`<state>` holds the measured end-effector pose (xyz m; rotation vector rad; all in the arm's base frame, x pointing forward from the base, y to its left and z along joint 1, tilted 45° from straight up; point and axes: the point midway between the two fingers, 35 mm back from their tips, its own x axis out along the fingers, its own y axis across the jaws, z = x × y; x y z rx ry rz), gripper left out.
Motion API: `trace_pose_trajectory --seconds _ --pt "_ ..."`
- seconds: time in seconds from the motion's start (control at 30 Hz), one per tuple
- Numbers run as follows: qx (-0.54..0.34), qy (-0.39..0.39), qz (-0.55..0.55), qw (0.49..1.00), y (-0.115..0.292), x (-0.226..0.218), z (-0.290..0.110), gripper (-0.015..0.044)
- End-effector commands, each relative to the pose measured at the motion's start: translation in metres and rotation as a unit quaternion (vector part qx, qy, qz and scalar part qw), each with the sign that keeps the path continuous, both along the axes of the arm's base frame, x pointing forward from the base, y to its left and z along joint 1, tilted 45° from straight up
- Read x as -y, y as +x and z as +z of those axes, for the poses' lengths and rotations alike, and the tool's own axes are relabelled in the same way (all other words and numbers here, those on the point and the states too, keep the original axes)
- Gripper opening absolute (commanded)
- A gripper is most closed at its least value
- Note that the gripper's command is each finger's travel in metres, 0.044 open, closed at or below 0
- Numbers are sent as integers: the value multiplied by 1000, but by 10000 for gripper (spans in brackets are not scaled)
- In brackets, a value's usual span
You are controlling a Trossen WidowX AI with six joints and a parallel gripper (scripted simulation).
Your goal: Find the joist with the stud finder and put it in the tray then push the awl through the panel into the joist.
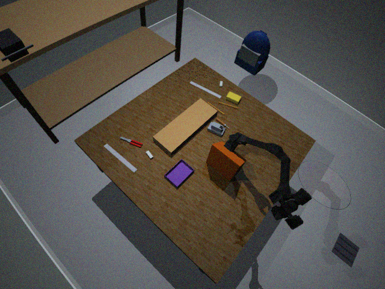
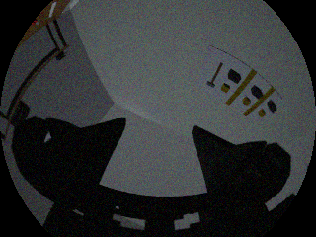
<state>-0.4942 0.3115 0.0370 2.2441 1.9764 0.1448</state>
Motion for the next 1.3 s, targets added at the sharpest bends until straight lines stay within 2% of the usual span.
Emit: trace_pose_trajectory --seconds 0.0,0.17,0.37,0.53,0.73,1.0,1.27 --pt "5 -1 -2 1000 2 -2 1 426" --pt "129 -35 -40 990 49 -63 15 440" --pt "248 -77 -47 965 98 -112 24 440" --pt "360 -135 -88 919 175 -164 44 440" --pt "462 -210 -123 853 267 -201 63 440" --pt "576 -332 -144 733 405 -219 87 440" --pt "648 -464 -126 591 543 -194 105 440"
